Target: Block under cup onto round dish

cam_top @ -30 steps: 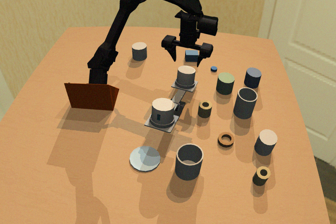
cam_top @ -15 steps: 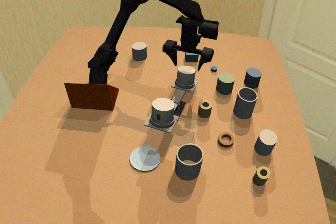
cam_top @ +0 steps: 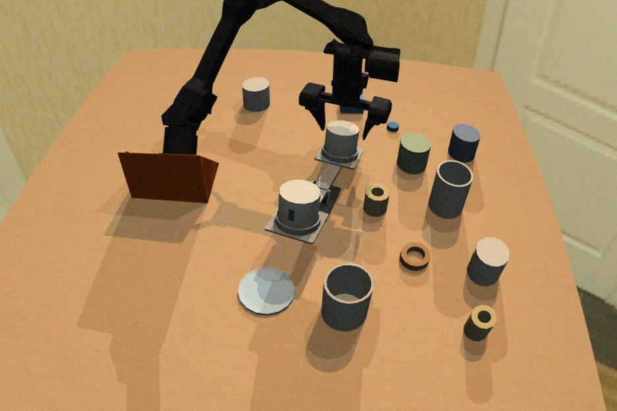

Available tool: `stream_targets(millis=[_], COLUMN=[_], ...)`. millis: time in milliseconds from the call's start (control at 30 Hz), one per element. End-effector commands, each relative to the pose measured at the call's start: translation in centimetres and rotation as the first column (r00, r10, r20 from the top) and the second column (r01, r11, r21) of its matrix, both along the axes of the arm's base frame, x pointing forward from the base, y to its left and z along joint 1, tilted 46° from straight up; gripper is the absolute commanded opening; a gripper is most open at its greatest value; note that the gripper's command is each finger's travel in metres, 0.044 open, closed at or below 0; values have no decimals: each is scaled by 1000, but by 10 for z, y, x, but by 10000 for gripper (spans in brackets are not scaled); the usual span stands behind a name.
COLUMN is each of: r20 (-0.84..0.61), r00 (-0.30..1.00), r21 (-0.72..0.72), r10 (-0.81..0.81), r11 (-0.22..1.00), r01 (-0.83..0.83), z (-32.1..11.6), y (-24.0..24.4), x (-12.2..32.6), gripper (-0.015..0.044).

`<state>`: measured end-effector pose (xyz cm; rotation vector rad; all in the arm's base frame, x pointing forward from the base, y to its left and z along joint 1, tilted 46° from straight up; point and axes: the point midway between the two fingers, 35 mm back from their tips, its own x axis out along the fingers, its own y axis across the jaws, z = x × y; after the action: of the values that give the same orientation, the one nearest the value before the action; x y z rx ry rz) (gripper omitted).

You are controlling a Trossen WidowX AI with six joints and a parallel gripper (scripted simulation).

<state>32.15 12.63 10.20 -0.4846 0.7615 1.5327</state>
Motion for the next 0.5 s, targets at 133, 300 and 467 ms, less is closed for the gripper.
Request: stream_targets(millis=[133,300,467], r20=[-10,-11,-11], r00=[1000,1000,1000], r21=[5,6,7], r10=[-1,-1,-1], r11=[1000,1000,1000], r01=[1,1,1], z=[-11,-16,-21], y=[11,16,22], x=[-4,-6,-7], gripper=[440,440,440])
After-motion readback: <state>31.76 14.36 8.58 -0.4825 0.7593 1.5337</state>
